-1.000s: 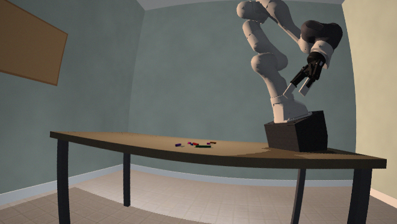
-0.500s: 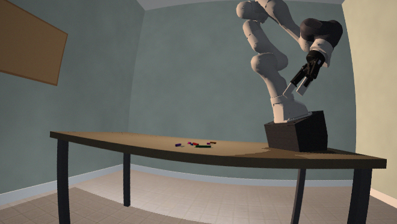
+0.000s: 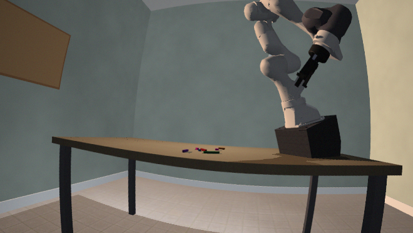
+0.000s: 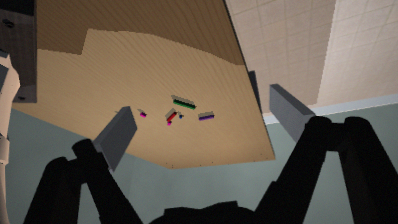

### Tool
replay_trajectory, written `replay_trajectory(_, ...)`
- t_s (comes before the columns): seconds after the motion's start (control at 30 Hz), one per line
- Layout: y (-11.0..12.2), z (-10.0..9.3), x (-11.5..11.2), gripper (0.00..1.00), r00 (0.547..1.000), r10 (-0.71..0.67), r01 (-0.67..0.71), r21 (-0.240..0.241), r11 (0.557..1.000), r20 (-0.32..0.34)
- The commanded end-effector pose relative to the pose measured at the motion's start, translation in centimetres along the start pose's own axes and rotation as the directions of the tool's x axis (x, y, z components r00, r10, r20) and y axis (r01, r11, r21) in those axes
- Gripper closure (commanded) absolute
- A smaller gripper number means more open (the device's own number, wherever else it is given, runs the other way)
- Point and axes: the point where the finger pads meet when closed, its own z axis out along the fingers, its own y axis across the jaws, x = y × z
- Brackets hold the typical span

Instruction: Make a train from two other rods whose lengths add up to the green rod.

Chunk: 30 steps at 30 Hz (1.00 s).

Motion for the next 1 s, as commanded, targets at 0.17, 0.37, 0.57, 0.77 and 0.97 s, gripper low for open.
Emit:
replay_trajectory(0.17,0.7,1.0,-1.7,0.0,0.98,0.198,-0.198,0.089,0.976,0.009)
replay_trajectory(0.37,1.2,1.4,-2.5,0.0,0.966,0.26,-0.259,0.125,0.958,0.014)
replay_trajectory(0.57,1.2,1.4,-2.5,0.0,0.966,0.26,-0.259,0.125,0.958,0.014)
replay_trajectory(0.77,1.2,1.4,-2.5,0.0,0.966,0.26,-0.259,0.125,0.958,0.014)
replay_trajectory(0.97,1.6,1.9,-3.3,0.0,0.946,0.324,-0.323,0.162,0.933,0.022)
